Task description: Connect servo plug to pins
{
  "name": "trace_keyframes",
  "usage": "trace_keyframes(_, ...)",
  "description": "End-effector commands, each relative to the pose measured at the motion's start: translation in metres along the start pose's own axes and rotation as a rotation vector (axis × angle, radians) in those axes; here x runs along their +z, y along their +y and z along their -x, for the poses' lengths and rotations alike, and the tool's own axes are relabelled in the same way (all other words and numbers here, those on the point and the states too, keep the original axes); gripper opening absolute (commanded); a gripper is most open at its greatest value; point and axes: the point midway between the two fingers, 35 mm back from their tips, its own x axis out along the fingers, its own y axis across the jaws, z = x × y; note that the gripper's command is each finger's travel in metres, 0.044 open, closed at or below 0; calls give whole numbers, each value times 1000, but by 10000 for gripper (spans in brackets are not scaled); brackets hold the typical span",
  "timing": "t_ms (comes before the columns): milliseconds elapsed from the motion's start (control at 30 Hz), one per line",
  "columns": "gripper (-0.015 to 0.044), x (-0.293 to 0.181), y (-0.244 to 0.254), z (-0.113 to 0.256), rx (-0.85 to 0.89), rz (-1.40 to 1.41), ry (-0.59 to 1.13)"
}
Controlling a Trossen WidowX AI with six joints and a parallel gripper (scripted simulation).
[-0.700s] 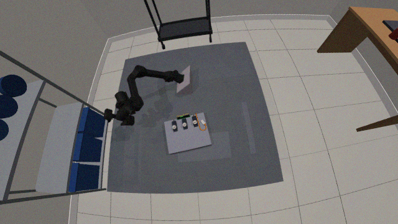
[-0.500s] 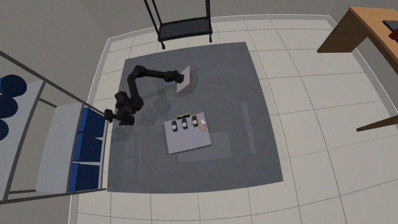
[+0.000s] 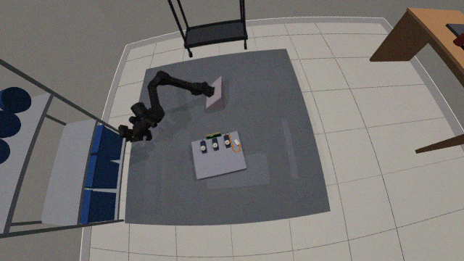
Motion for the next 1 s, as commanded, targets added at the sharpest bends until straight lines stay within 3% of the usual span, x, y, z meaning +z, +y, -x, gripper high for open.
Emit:
trace_keyframes(0, 115, 6, 5, 0, 46, 56, 37)
trace_keyframes(967, 115, 27, -10, 33, 384, 573, 382)
